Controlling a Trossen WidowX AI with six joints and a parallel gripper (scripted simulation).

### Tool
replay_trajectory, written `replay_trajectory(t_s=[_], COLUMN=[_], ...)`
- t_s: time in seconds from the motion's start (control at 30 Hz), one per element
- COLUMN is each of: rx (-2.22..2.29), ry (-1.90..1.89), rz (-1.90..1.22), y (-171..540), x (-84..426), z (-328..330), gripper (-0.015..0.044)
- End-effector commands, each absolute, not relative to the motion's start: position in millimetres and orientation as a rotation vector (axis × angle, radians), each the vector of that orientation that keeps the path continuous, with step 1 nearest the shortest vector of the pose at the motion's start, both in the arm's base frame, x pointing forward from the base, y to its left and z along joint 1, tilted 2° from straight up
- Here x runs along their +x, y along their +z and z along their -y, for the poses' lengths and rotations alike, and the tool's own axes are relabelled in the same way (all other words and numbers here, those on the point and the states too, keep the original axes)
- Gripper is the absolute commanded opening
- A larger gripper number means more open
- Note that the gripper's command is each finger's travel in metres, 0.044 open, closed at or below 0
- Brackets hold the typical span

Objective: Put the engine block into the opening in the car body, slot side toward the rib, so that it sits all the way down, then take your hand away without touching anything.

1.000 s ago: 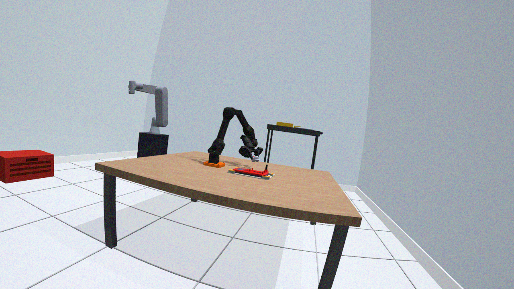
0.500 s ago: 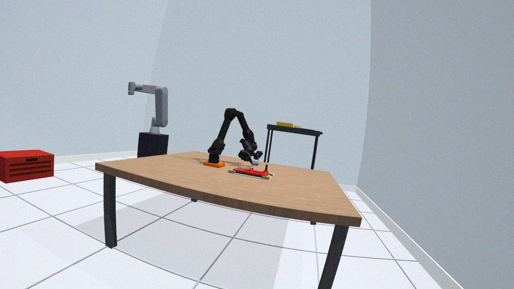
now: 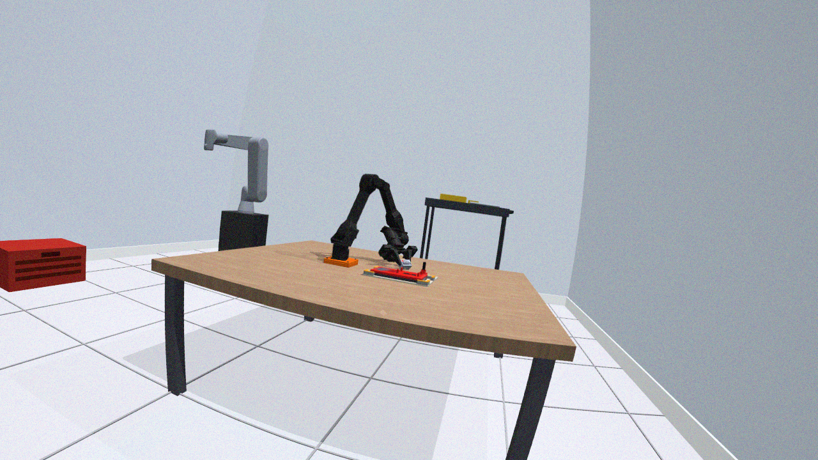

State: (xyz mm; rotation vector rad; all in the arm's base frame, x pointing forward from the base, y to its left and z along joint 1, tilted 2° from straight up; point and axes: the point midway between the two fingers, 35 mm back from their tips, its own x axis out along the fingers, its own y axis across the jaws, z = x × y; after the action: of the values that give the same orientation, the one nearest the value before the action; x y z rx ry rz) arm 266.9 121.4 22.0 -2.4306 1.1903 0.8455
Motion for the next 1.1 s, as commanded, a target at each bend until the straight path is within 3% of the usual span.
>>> replay_trajectory(t_s=[0.0, 0.03, 0.6, 1.07], rx=[-2.431, -2.431, -2.433, -2.43], ry=[0.855, 0.855, 0.843, 0.857], rz=[-1.195, -1.195, -1.191, -1.194], y=[15.8, 19.6, 21.5, 45.4], x=[266.4, 266.8, 267.1, 252.3], z=[-120.9, -121.3, -121.2, -140.6], gripper=[0.0, 0.0, 0.044, 0.044])
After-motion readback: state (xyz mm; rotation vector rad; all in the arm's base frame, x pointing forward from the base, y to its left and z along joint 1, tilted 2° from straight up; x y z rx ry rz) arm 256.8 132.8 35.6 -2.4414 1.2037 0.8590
